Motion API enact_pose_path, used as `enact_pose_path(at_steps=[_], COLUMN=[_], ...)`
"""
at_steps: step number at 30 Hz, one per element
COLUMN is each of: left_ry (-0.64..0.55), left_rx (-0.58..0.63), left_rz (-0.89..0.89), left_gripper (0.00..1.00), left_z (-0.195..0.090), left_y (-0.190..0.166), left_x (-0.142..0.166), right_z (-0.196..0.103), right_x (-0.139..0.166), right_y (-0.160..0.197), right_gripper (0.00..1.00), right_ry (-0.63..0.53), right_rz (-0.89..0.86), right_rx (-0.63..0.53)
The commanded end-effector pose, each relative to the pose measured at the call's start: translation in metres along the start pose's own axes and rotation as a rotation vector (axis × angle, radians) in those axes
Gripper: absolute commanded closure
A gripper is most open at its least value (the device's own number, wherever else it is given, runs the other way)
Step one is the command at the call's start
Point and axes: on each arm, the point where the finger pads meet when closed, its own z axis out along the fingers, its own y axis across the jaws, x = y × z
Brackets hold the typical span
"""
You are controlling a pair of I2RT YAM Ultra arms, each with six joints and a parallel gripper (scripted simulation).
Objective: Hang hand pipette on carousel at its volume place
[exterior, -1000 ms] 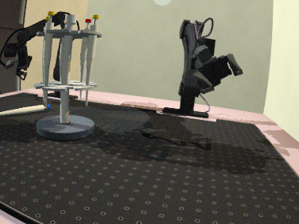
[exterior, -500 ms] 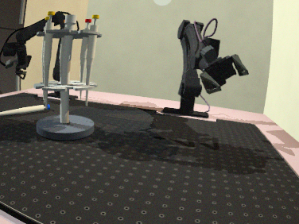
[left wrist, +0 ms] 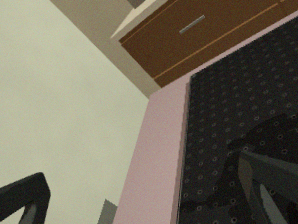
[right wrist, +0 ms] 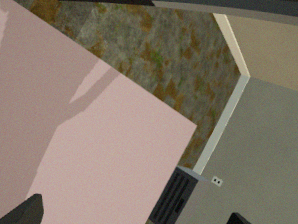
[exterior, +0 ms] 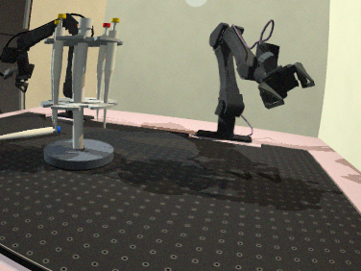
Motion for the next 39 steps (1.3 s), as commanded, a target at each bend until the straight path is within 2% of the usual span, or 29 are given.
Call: enact_pose_path(at_steps=[1,12,13,16,17,22,23,24,27,29,32,36,39], left_ry=[-0.03,-0.026,-0.05,-0.025,-0.026,0.108,0.123,0.176,0.247,0.247,0.302,0.44,0.488], left_rx=[0.018,0.021,0.002,0.022,-0.002,-0.013,0.004,0.025,0.025,0.025,0.006,0.017,0.011], left_rz=[0.009,0.008,0.019,0.008,-0.02,-0.154,-0.178,-0.215,-0.29,-0.29,-0.363,-0.469,-0.511], left_gripper=[0.0,0.0,0.0,0.0,0.0,0.0,0.0,0.0,0.0,0.0,0.0,0.0,0.0], left_z=[0.004,0.005,0.0,0.006,0.001,-0.011,-0.011,-0.003,-0.01,-0.01,-0.037,-0.055,-0.072], left_y=[0.013,0.042,0.051,0.053,0.066,0.097,0.093,0.087,0.092,0.092,0.105,0.106,0.109], left_x=[-0.009,0.0,-0.009,0.003,-0.011,-0.028,-0.034,-0.023,-0.028,-0.028,-0.048,-0.049,-0.055], right_z=[0.001,0.009,0.01,0.012,0.009,0.009,0.009,0.009,0.009,0.009,0.009,0.009,0.009], right_x=[-0.019,-0.038,-0.04,-0.045,-0.039,-0.039,-0.039,-0.039,-0.039,-0.039,-0.039,-0.039,-0.039], right_y=[-0.016,-0.037,-0.04,-0.047,-0.043,-0.043,-0.043,-0.043,-0.043,-0.043,-0.043,-0.043,-0.043], right_gripper=[0.0,0.0,0.0,0.0,0.0,0.0,0.0,0.0,0.0,0.0,0.0,0.0,0.0], right_ry=[-0.029,-0.03,-0.03,-0.029,-0.024,-0.025,-0.025,-0.025,-0.025,-0.025,-0.025,-0.025,-0.025], right_rz=[0.021,0.022,0.022,0.022,0.011,0.011,0.011,0.011,0.011,0.011,0.011,0.011,0.011], right_rx=[0.007,0.006,0.009,0.01,0.008,0.008,0.008,0.008,0.008,0.008,0.008,0.008,0.008])
